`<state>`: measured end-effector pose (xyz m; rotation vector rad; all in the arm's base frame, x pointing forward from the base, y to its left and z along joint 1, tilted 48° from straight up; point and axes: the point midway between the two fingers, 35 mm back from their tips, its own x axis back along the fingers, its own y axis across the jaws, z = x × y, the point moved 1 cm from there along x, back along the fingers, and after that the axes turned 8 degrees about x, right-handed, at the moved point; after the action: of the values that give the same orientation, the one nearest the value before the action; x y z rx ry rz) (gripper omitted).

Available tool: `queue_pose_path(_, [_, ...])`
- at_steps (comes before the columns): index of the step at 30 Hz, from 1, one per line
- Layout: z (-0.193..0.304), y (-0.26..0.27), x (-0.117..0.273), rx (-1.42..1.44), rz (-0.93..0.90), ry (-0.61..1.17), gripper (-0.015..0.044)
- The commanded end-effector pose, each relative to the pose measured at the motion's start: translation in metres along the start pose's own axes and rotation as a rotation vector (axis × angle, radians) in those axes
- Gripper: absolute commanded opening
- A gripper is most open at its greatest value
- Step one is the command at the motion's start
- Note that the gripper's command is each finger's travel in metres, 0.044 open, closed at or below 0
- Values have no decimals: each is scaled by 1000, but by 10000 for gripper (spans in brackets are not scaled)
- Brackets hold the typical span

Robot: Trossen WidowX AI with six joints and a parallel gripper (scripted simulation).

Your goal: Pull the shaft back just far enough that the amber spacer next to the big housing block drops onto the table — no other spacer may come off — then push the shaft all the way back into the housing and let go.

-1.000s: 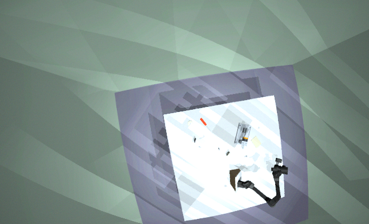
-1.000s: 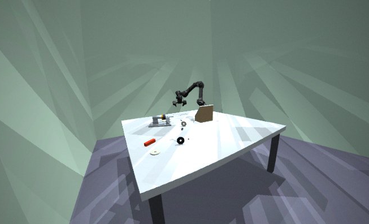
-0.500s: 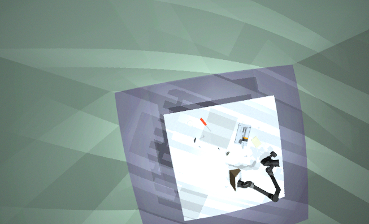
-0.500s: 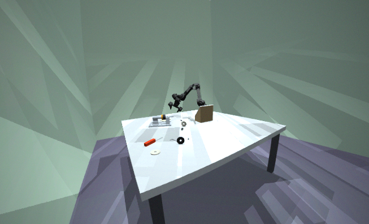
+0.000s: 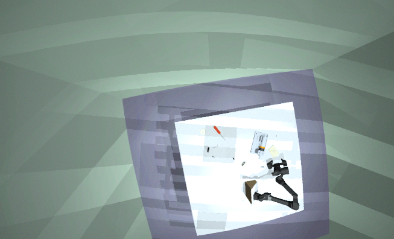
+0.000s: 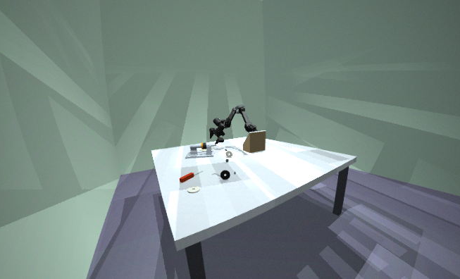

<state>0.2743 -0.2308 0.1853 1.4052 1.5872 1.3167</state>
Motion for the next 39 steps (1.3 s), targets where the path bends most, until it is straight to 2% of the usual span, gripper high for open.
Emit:
queue_pose_path(1, [50, -43, 31, -282, 34, 157, 440])
queue_pose_path(16, [108, -117, 104, -807, 209, 393, 440])
queue_pose_path(39, [108, -119, 105, -814, 212, 396, 440])
